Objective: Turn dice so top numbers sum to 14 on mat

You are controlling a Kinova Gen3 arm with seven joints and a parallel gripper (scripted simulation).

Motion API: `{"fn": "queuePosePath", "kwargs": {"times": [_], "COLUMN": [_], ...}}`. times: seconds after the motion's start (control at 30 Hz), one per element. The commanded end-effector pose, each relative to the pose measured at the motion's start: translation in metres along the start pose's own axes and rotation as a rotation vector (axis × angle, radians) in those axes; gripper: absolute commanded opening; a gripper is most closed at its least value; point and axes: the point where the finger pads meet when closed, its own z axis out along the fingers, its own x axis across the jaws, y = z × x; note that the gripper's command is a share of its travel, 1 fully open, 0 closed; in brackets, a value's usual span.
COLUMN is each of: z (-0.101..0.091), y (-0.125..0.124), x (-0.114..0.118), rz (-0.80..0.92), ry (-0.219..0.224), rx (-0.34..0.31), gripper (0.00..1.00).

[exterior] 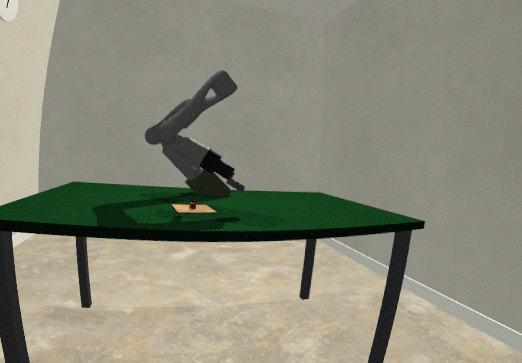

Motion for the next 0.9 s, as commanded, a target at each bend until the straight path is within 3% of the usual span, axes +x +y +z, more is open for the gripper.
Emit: {"fn": "queuePosePath", "kwargs": {"times": [0.0, 0.47, 0.87], "z": [0.003, 0.023, 0.026], "y": [-0.010, -0.050, -0.055], "x": [0.000, 0.001, 0.001], "rz": [0.011, 0.011, 0.011], "ry": [0.002, 0.002, 0.002], "rx": [0.007, 0.007, 0.007], "gripper": [0.40, 0.40, 0.40]}}
